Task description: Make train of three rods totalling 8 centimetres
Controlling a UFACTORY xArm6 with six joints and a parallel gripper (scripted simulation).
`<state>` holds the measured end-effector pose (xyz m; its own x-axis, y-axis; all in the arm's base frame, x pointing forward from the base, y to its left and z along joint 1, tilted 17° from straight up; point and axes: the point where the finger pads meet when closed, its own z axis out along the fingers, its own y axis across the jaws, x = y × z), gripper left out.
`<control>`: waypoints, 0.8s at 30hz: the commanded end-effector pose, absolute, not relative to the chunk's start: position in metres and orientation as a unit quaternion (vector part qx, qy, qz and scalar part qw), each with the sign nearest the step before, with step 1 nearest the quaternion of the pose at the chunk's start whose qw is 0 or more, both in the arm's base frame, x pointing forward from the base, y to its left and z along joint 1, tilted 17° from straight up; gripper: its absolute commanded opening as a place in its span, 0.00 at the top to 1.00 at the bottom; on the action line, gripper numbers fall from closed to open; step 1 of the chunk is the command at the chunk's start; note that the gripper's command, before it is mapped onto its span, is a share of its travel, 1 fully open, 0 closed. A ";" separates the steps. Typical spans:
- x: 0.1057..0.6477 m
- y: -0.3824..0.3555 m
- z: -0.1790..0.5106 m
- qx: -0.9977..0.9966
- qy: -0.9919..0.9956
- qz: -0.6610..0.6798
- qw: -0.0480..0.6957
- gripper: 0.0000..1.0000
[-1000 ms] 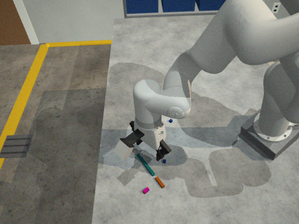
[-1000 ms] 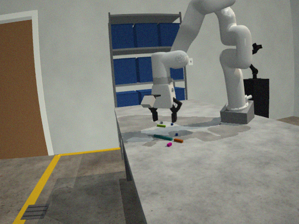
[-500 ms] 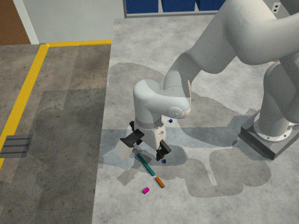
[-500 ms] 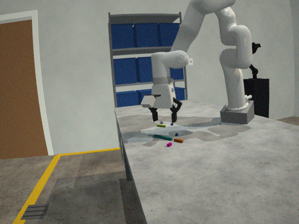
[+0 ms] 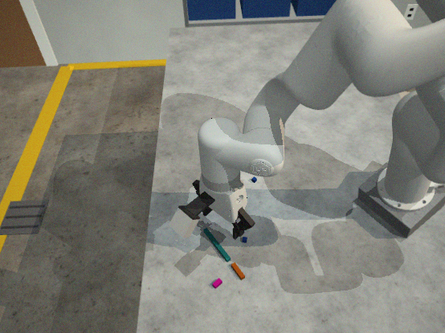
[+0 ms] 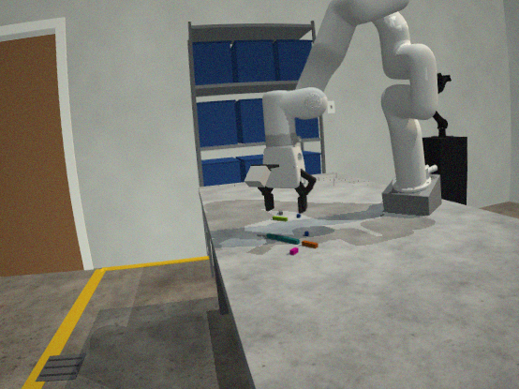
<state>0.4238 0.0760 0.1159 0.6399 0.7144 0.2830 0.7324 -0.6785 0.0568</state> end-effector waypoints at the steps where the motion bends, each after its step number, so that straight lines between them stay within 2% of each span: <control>1: 0.425 0.076 0.117 -0.903 -0.402 -0.144 0.031 0.00; 24: 0.424 0.098 0.121 -0.650 -0.746 -0.143 -0.033 0.00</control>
